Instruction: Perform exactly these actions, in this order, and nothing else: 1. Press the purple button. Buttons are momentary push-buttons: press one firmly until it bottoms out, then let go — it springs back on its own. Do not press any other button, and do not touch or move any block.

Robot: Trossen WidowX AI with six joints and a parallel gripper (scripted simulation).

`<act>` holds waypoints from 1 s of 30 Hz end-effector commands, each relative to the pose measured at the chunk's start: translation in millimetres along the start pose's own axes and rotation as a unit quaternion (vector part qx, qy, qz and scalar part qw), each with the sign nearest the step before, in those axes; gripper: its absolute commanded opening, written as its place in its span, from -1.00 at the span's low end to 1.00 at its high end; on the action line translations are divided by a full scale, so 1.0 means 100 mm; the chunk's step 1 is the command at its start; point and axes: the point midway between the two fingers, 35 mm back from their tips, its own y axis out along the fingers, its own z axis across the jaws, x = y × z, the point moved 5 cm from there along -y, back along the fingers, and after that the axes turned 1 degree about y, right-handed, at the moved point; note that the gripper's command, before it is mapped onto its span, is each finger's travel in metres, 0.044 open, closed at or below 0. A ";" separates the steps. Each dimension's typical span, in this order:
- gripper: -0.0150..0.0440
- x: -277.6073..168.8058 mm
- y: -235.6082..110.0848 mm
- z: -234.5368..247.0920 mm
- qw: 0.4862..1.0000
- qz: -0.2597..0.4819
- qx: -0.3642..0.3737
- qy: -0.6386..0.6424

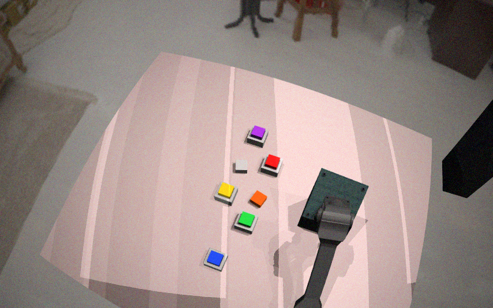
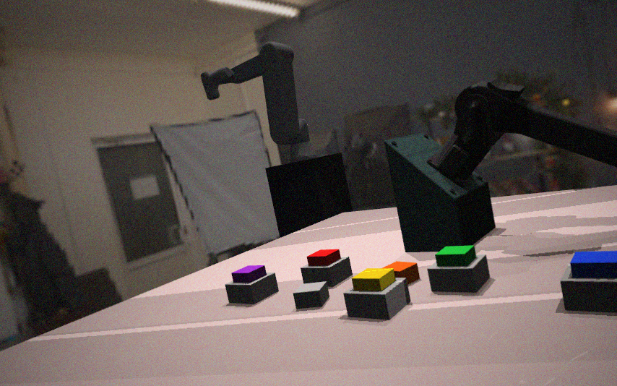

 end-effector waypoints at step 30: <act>0.86 -4.13 0.79 1.55 0.714 0.516 0.353 -0.315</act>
